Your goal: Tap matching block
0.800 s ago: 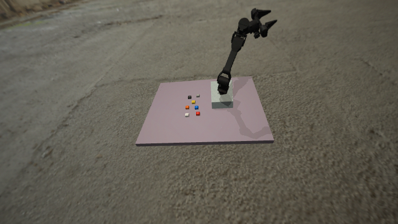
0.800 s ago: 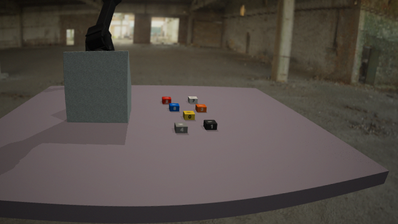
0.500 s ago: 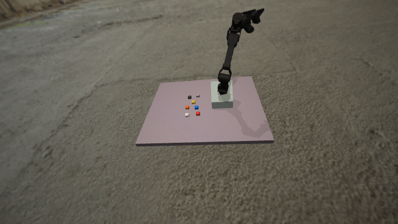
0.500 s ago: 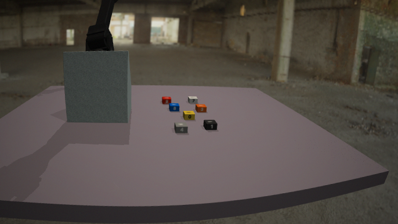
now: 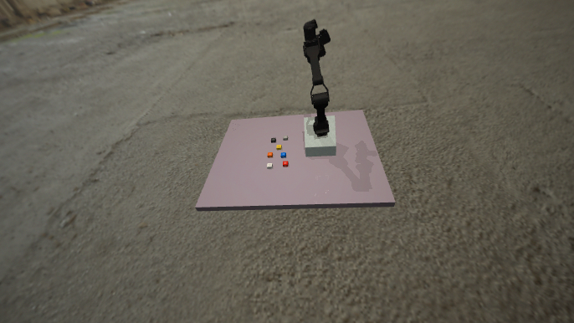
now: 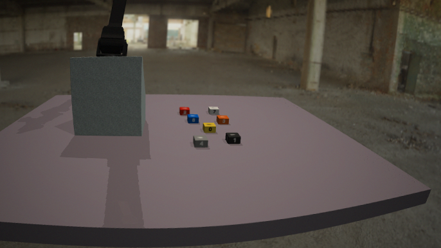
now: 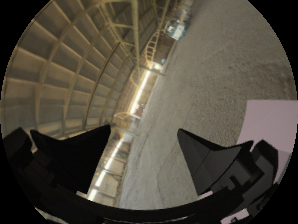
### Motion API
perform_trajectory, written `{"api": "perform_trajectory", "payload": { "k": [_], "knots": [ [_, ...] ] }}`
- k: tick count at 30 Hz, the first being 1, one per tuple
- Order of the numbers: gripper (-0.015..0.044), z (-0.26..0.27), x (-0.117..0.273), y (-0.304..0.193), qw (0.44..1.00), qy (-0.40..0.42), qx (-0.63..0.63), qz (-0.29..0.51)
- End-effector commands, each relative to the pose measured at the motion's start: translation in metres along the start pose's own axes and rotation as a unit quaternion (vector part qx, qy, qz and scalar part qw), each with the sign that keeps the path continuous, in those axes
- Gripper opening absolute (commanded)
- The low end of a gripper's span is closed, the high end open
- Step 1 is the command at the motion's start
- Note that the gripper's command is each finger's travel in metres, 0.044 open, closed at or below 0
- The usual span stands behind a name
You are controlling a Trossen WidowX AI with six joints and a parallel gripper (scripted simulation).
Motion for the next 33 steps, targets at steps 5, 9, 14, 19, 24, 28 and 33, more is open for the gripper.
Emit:
{"api": "perform_trajectory", "payload": {
  "k": [5,9,14,19,24,28,33],
  "knots": [
    [0.04,-0.098,-0.006,-0.127,0.911,-0.093,0.348,0.201],
    [0.04,-0.158,0.011,-0.183,0.794,-0.106,0.508,0.318],
    [0.04,-0.236,0.046,-0.233,0.602,-0.092,0.65,0.454],
    [0.04,-0.312,0.093,-0.261,0.381,-0.049,0.722,0.576],
    [0.04,-0.381,0.147,-0.267,0.157,0.016,0.72,0.675],
    [0.04,-0.419,0.182,-0.261,0.026,0.063,0.684,0.726],
    [0.04,-0.421,0.183,-0.26,0.022,0.065,0.683,0.728]
  ]
}}
Point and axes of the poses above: the point midway between the two fingers, 35 mm back from their tips, its own x axis back along the fingers, its own z axis across the jaws, y = z × x, the point moved 1 cm from there along x, back along the fingers, and after that the axes turned 11 degrees about -x, right-handed, at the moved point
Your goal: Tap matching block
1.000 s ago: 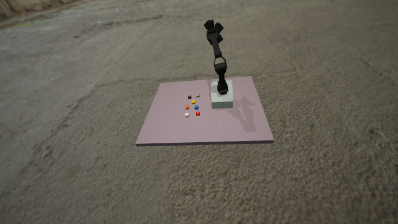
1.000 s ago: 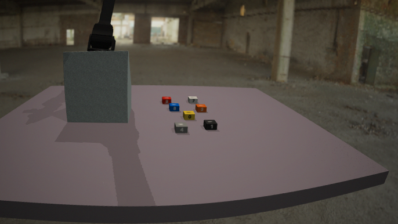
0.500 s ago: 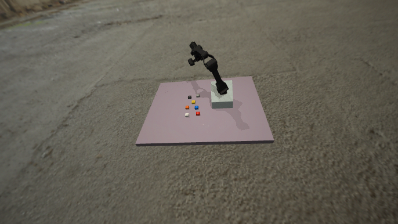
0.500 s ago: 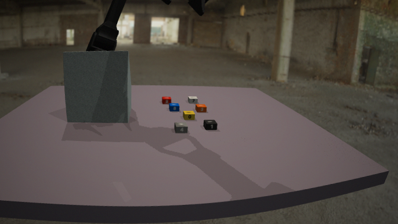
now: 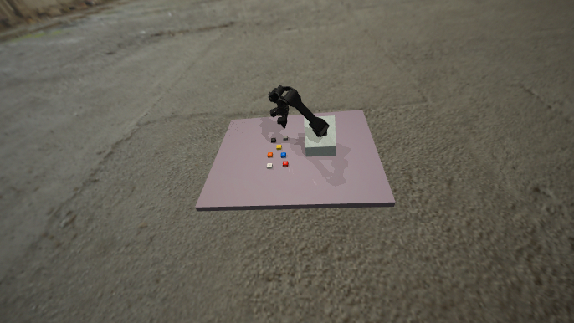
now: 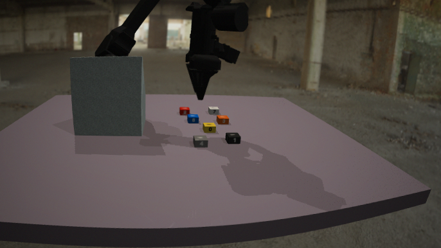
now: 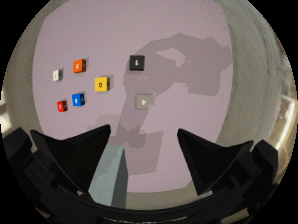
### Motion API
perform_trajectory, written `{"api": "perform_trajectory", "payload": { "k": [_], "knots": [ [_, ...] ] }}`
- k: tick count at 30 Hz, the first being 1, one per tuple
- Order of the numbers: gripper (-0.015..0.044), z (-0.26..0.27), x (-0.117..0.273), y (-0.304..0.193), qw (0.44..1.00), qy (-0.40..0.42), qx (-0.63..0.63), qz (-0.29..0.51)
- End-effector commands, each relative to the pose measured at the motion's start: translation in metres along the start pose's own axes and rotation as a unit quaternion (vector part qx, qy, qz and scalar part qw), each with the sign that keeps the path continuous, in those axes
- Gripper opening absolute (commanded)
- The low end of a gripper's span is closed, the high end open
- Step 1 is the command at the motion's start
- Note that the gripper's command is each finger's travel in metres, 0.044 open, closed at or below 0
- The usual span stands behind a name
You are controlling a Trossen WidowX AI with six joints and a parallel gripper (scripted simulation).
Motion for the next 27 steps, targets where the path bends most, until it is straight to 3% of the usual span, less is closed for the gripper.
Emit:
{"api": "perform_trajectory", "payload": {
  "k": [1,19,27],
  "knots": [
    [0.04,0.002,0.0,-0.001,1.0,0.009,0.014,-0.002],
    [0.04,0.005,0.0,0.0,1.0,0.009,0.014,-0.002],
    [0.04,0.109,0.002,0.023,1.0,0.012,0.014,-0.002]
  ]
}}
Point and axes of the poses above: the point midway between the two fingers, 35 mm back from their tips, its own x axis back along the fingers, its own z axis across the jaws, y = z × x, the point moved 1 cm from there along x, back along the fingers, and after that the axes turned 11 degrees about -x, right-handed, at the moved point
